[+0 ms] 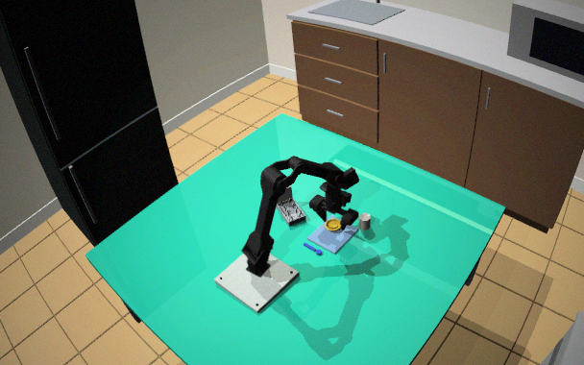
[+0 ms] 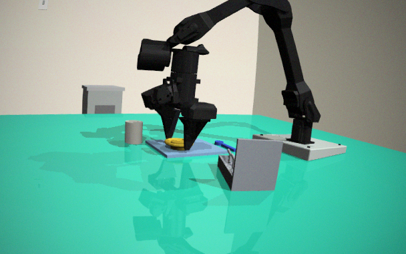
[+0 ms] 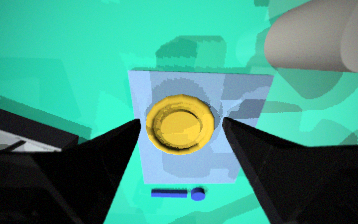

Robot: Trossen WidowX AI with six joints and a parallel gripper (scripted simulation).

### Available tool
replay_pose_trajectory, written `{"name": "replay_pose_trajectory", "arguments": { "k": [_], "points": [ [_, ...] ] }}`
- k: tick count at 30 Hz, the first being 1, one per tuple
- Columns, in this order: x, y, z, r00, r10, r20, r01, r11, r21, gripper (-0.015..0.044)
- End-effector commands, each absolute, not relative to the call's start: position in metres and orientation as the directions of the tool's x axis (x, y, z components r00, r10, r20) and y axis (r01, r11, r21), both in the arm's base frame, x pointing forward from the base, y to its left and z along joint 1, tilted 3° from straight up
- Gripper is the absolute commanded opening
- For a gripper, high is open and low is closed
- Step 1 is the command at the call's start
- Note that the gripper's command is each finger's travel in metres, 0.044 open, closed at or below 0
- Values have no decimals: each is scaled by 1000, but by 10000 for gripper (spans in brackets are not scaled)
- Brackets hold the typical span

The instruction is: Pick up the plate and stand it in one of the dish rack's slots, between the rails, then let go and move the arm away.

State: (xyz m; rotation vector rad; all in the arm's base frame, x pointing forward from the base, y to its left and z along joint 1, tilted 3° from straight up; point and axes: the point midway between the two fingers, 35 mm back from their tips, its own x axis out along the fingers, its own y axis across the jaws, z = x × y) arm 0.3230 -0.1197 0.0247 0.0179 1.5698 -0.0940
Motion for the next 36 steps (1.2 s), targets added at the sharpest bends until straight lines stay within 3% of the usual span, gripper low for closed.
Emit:
{"name": "replay_pose_trajectory", "arguments": {
  "k": [1, 9, 20, 30, 36],
  "points": [
    [320, -118, 19, -12, -41, -999, 74, 996, -41, 367],
    [320, -118, 19, -12, -41, -999, 74, 996, -41, 353],
    [320, -118, 19, -12, -41, -999, 74, 996, -41, 280],
    [329, -120, 50, -12, -41, -999, 74, 996, -42, 17],
    [334, -120, 75, -11, -41, -999, 74, 996, -42, 0]
  ]
}}
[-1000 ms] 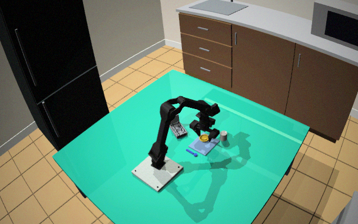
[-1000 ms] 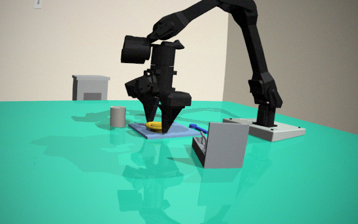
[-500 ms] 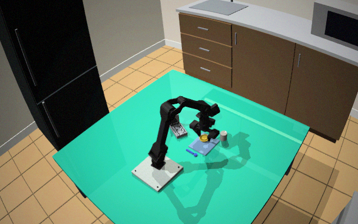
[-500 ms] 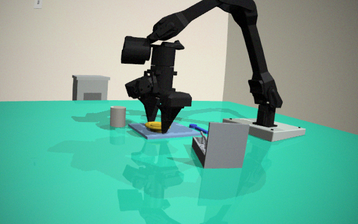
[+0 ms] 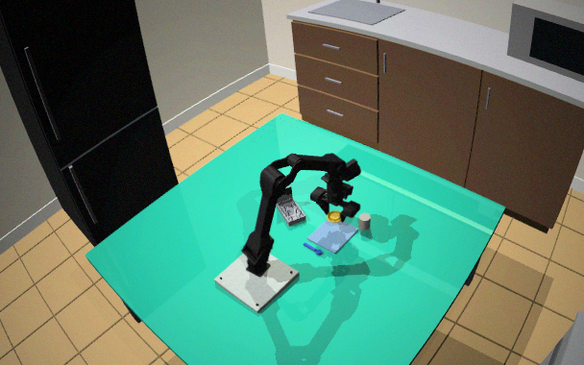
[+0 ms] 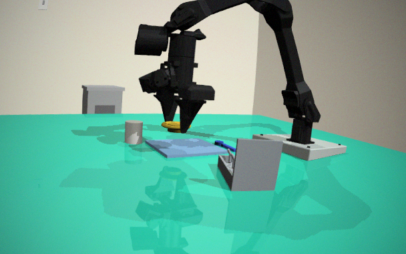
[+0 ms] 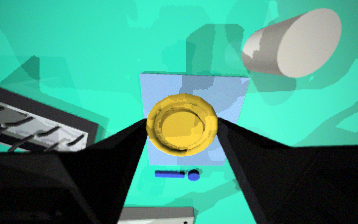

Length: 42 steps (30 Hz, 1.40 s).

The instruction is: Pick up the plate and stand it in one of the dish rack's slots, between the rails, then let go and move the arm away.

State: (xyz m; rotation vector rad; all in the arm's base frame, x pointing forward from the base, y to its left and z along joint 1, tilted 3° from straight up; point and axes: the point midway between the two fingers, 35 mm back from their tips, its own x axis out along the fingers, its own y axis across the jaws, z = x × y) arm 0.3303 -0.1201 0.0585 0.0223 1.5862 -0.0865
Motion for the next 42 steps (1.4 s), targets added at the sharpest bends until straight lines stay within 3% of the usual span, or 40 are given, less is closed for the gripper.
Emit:
{"name": "replay_pose_trajectory", "arguments": {
  "k": [1, 36, 42],
  "points": [
    [335, -120, 79, -11, -41, -999, 74, 996, -42, 0],
    [341, -118, 192, -11, -41, -999, 74, 996, -41, 0],
    [325, -72, 194, -11, -37, -999, 223, 974, -38, 0]
  ]
}}
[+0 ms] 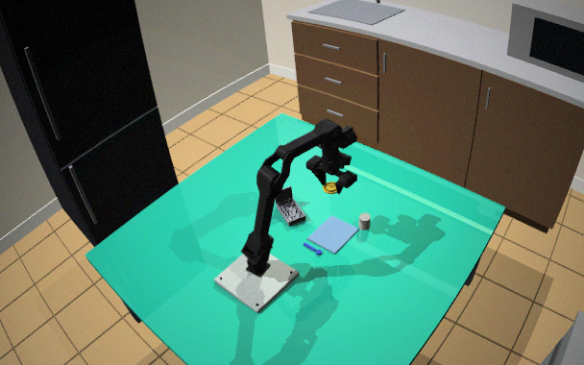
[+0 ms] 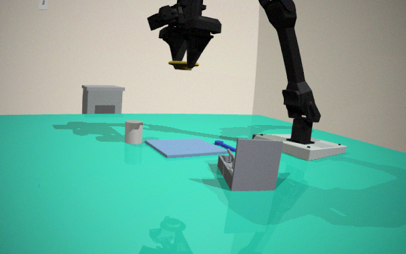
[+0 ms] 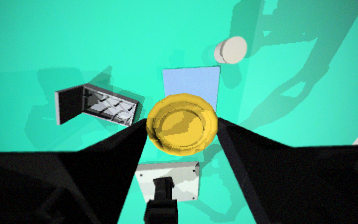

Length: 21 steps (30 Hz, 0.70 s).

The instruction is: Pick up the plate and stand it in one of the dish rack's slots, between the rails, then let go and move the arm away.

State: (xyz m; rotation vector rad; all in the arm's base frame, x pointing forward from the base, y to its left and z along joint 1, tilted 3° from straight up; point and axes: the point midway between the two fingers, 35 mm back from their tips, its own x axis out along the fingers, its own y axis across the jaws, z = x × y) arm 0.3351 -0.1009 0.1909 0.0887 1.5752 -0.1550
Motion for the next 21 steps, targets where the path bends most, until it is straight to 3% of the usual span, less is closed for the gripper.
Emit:
{"name": "replay_pose_trajectory", "arguments": {
  "k": [1, 10, 21],
  "points": [
    [320, -63, 194, -12, -36, -999, 255, 966, -38, 0],
    [271, 6, 187, -16, -31, -999, 513, 858, -35, 0],
    [275, 9, 180, -4, 2, -1000, 500, 866, -1, 0]
  ]
}}
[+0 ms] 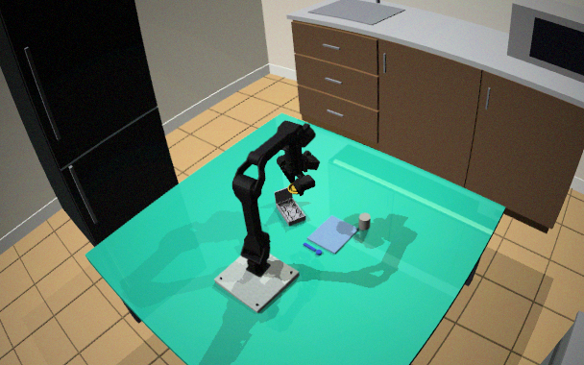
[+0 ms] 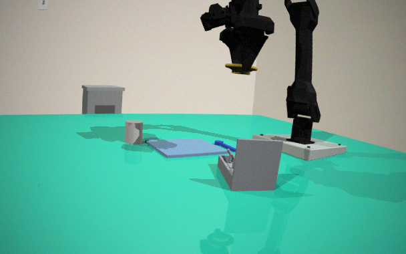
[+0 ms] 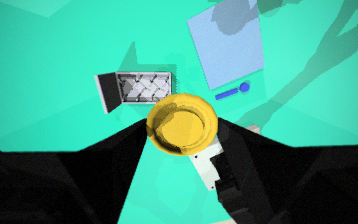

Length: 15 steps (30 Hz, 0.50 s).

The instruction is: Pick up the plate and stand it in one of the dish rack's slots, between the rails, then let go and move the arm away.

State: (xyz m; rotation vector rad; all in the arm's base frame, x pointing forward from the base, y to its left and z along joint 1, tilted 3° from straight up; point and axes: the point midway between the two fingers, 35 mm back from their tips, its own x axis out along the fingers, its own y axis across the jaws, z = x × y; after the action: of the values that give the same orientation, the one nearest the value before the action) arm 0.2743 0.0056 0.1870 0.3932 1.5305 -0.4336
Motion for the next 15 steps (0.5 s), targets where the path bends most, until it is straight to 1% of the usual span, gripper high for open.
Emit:
{"name": "replay_pose_trajectory", "arguments": {
  "k": [1, 15],
  "points": [
    [278, 10, 176, 4, 23, -1000, 488, 872, 22, 0],
    [315, 17, 121, 141, 292, -946, 273, 907, 321, 0]
  ]
}}
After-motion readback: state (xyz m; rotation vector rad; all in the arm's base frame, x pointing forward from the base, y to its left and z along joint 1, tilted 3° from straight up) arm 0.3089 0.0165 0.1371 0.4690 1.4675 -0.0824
